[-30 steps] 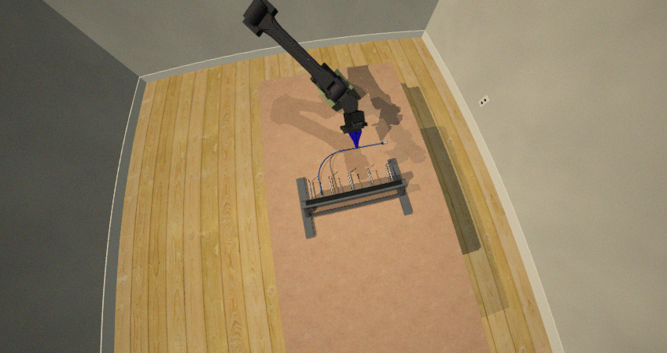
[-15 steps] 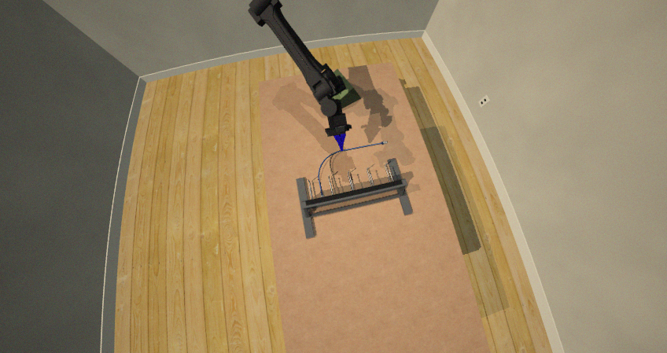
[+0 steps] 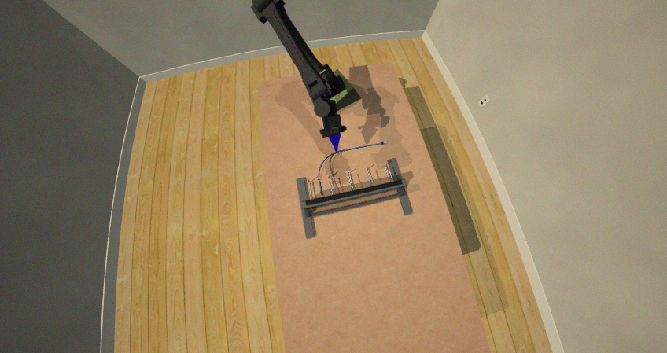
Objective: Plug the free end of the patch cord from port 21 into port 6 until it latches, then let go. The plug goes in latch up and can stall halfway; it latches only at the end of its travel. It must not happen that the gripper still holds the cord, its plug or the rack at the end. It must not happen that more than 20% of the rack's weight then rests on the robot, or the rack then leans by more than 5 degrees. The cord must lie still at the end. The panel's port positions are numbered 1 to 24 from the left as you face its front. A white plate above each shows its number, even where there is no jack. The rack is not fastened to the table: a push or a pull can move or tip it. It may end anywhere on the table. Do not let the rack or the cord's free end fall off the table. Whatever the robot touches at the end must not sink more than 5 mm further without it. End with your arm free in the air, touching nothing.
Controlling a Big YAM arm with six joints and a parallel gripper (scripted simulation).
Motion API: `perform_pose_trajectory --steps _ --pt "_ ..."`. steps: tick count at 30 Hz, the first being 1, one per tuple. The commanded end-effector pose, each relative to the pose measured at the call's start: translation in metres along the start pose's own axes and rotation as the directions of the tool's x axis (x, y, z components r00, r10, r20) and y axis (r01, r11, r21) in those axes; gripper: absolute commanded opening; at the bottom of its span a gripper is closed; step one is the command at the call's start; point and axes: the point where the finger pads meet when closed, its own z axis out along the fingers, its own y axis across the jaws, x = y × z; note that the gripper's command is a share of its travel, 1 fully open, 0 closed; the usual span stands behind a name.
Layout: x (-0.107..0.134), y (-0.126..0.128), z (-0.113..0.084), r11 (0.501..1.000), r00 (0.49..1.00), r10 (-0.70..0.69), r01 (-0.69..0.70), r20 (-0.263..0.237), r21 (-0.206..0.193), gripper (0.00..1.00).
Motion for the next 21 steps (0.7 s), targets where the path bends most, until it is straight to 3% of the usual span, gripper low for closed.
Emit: perform_pose_trajectory --steps 1,6,12,14,21 --pt "-0.012 -0.004 0.000 1.000 1.000 -0.006 0.006 0.026 0.005 0.00" --pt "-0.021 -0.008 0.014 1.000 0.999 0.001 -0.002 0.040 0.015 0.00" --pt "-0.028 -0.012 0.048 1.000 0.999 0.004 -0.006 0.052 0.023 0.00" --pt "-0.028 -0.012 0.048 1.000 0.999 0.004 -0.006 0.052 0.023 0.00" --pt "-0.028 -0.012 0.100 1.000 0.999 0.002 -0.004 0.055 0.026 0.00"
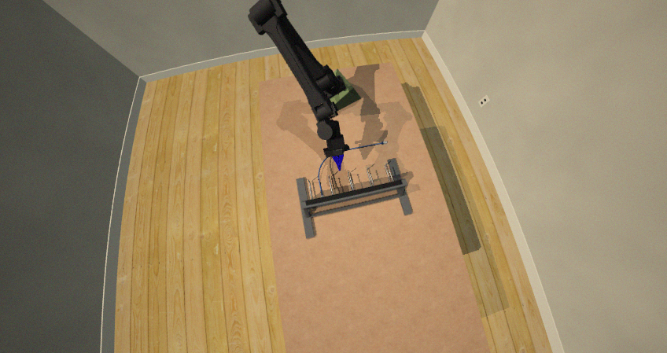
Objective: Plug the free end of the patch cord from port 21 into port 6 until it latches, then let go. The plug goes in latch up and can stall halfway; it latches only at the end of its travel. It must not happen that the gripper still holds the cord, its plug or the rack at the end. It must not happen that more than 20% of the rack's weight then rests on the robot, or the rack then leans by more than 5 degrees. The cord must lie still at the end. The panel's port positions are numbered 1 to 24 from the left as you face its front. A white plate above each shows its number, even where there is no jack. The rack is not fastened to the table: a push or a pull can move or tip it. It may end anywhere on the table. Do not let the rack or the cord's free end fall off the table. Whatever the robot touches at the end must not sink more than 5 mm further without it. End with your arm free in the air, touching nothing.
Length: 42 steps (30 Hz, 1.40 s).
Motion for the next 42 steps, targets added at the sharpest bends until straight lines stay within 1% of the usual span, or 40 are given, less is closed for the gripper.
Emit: perform_pose_trajectory --steps 1,5,8,10,13,22,42 --pt "-0.021 -0.013 0.028 1.000 0.999 -0.003 0.001 0.041 0.030 0.00" --pt "-0.019 -0.013 0.052 1.000 0.999 -0.004 0.003 0.039 0.030 0.00" --pt "-0.018 -0.012 0.063 1.000 0.999 -0.005 0.003 0.038 0.030 0.00" --pt "-0.018 -0.012 0.063 1.000 0.999 -0.005 0.003 0.038 0.030 0.00" --pt "-0.012 -0.008 0.066 1.000 1.000 -0.009 0.008 0.028 0.021 0.00" --pt "-0.009 -0.006 0.068 1.000 1.000 -0.013 0.012 0.018 0.016 0.00" --pt "-0.009 -0.008 0.070 1.000 1.000 -0.011 0.011 0.017 0.019 0.00"
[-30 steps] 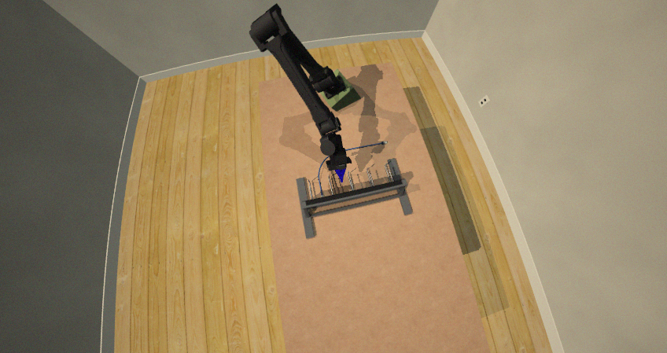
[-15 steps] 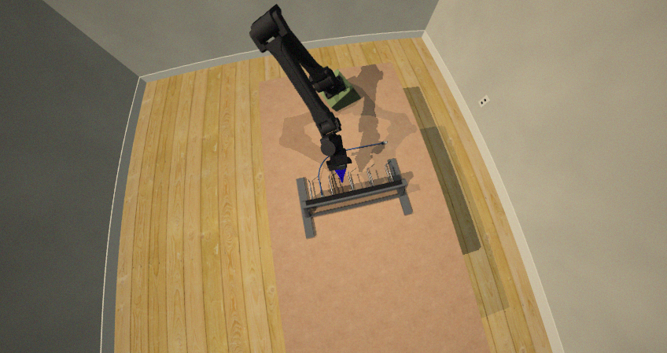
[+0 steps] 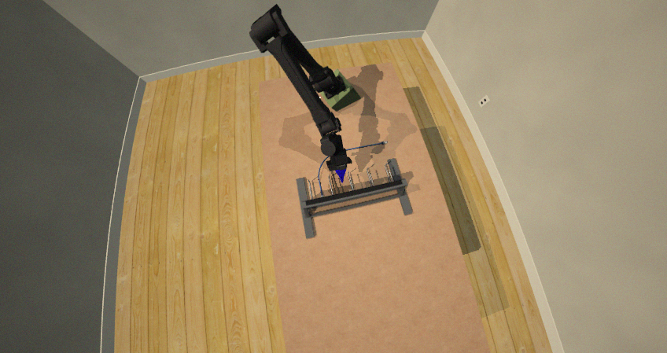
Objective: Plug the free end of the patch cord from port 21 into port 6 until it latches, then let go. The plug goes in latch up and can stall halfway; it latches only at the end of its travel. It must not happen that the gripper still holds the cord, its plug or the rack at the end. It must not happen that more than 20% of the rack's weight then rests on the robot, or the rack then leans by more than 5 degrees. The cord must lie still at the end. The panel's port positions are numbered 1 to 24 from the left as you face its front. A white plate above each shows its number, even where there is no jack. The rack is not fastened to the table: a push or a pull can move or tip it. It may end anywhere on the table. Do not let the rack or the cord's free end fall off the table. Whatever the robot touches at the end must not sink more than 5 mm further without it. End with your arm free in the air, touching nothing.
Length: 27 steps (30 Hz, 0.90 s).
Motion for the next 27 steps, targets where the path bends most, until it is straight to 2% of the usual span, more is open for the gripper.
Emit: perform_pose_trajectory --steps 1,27 --pt "-0.0183 -0.0108 0.0092 1.000 0.999 0.000 -0.001 0.035 0.021 0.00" --pt "-0.0129 -0.0058 0.0068 1.000 1.000 -0.003 0.003 0.031 0.013 0.00"
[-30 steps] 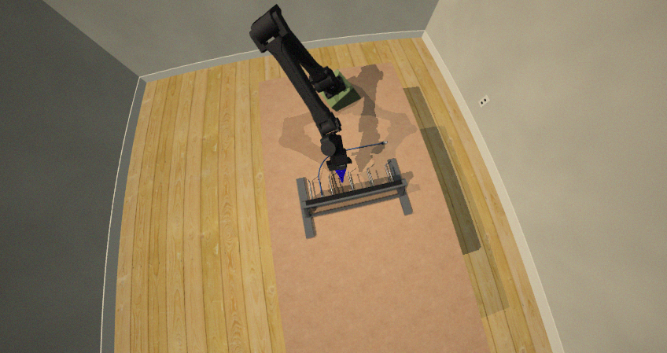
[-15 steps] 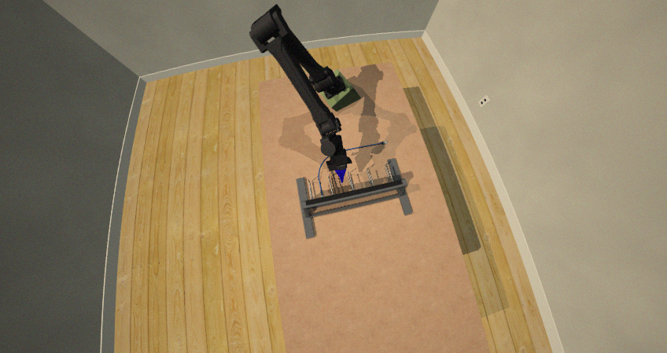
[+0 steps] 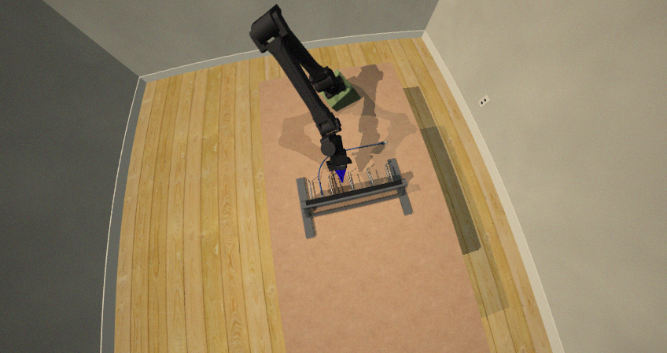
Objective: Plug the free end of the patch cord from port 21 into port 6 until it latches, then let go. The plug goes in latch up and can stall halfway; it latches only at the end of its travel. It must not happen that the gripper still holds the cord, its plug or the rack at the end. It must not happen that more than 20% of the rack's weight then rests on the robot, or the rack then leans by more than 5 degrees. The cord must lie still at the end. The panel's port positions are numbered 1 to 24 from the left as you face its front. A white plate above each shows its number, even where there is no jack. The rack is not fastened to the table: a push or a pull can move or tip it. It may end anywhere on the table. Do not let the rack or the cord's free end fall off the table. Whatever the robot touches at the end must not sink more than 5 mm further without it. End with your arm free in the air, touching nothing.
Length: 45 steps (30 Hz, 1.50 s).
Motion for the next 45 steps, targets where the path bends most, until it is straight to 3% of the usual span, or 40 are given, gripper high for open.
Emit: perform_pose_trajectory --steps 1,11,24,26,33,38,45 --pt "-0.012 -0.005 0.006 1.000 1.000 -0.004 0.004 0.029 0.012 0.00" --pt "-0.009 -0.001 -0.008 1.000 1.000 -0.007 0.007 0.021 0.001 0.00" --pt "-0.008 0.003 -0.094 1.000 1.000 0.005 -0.005 0.020 -0.007 0.00" --pt "-0.008 0.003 -0.094 1.000 1.000 0.005 -0.005 0.020 -0.007 0.00" --pt "-0.008 0.002 -0.131 1.000 1.000 0.007 -0.007 0.019 -0.008 0.00" --pt "-0.017 -0.001 -0.142 1.000 0.999 0.013 -0.013 0.032 -0.002 0.00" --pt "-0.020 -0.004 -0.141 1.000 0.999 0.017 -0.017 0.035 0.003 0.00"
